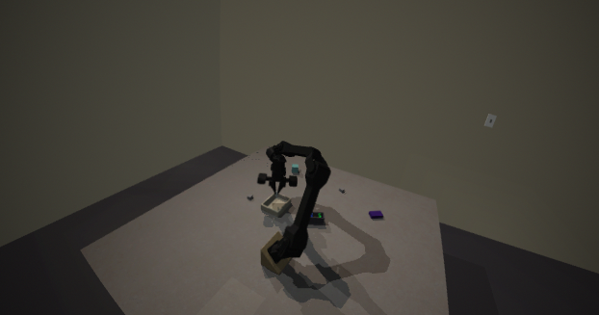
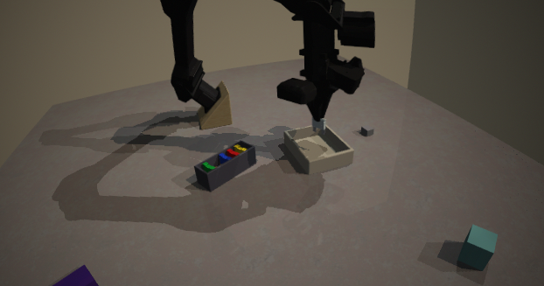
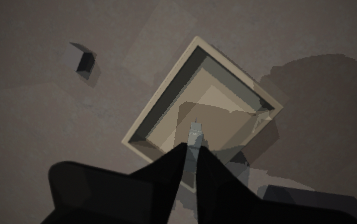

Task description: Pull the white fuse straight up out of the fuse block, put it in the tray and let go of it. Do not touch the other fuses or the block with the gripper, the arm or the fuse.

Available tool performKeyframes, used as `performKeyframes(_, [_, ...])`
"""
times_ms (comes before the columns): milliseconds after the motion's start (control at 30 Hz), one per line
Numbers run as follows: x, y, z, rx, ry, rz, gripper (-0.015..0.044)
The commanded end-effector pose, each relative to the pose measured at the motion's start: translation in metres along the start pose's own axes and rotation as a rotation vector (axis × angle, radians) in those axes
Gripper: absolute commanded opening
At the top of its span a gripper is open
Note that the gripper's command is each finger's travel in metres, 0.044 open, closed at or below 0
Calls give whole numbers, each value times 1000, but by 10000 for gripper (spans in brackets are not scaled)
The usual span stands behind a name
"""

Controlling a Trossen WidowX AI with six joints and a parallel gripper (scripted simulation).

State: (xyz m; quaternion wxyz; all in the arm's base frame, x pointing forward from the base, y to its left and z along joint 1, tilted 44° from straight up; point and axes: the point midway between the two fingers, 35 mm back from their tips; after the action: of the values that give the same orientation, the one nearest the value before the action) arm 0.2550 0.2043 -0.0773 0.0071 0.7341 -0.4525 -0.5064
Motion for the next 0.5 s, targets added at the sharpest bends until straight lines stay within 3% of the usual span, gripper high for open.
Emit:
performKeyframes(0, [8, 1, -1, -4, 4, 5, 0])
performKeyframes(367, [22, 2, -1, -4, 4, 6, 0])
performKeyframes(467, [18, 1, 0, 0, 0, 2, 79])
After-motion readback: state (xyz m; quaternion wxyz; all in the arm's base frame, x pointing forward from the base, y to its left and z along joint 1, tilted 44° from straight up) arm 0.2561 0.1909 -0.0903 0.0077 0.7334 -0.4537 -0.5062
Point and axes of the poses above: the point midway between the two fingers, 35 mm back from their tips, its own x axis out along the fingers, its own z axis across the jaws, y = z × x, and after that the axes turned 15 degrees about -x, right-handed
